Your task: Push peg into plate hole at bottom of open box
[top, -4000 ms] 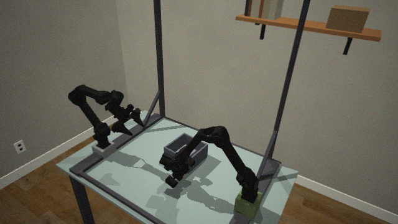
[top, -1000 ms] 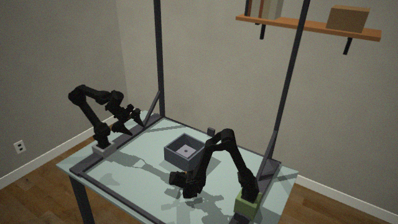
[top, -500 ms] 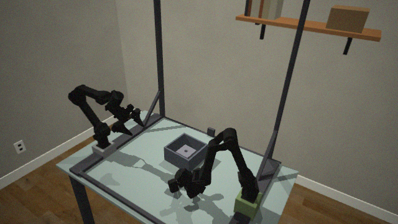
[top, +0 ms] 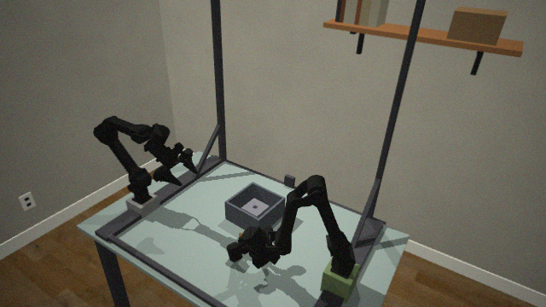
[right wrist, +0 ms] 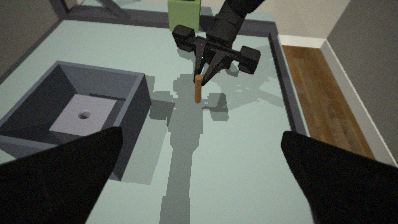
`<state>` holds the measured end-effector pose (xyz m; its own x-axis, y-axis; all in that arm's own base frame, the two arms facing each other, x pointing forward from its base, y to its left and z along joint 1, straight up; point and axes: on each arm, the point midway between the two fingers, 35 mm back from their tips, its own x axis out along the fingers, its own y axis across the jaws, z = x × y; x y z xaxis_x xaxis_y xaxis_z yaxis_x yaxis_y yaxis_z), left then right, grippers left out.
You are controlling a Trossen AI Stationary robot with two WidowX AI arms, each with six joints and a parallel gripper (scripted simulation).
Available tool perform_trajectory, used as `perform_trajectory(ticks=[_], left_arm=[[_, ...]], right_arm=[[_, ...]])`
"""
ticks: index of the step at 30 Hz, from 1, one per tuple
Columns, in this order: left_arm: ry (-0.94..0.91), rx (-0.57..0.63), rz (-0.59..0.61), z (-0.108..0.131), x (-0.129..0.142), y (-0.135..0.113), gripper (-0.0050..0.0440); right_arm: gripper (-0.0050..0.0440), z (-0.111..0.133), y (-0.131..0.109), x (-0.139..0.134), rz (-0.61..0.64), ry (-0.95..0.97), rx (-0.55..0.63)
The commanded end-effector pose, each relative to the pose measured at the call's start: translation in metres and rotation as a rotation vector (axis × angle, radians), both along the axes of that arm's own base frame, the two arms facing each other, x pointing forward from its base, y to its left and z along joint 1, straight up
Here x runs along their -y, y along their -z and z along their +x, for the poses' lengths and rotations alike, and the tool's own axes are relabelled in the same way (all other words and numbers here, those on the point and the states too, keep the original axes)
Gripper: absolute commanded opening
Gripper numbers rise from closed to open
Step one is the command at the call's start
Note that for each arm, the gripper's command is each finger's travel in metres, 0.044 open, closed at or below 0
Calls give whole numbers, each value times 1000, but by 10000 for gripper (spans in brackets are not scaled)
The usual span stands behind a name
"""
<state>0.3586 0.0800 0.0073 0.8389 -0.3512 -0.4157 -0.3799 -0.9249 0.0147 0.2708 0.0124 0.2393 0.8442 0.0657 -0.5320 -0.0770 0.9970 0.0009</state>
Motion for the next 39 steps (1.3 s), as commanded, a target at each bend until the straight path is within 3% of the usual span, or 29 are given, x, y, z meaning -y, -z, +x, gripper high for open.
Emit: perform_trajectory(ticks=[1, 39], left_arm=[[11, 16, 13, 4, -1, -8, 27], [8, 6, 6, 18, -10, 23, 27]], right_arm=[[440, 0, -6, 0, 0, -2, 17], [440, 0, -6, 0, 0, -2, 17]])
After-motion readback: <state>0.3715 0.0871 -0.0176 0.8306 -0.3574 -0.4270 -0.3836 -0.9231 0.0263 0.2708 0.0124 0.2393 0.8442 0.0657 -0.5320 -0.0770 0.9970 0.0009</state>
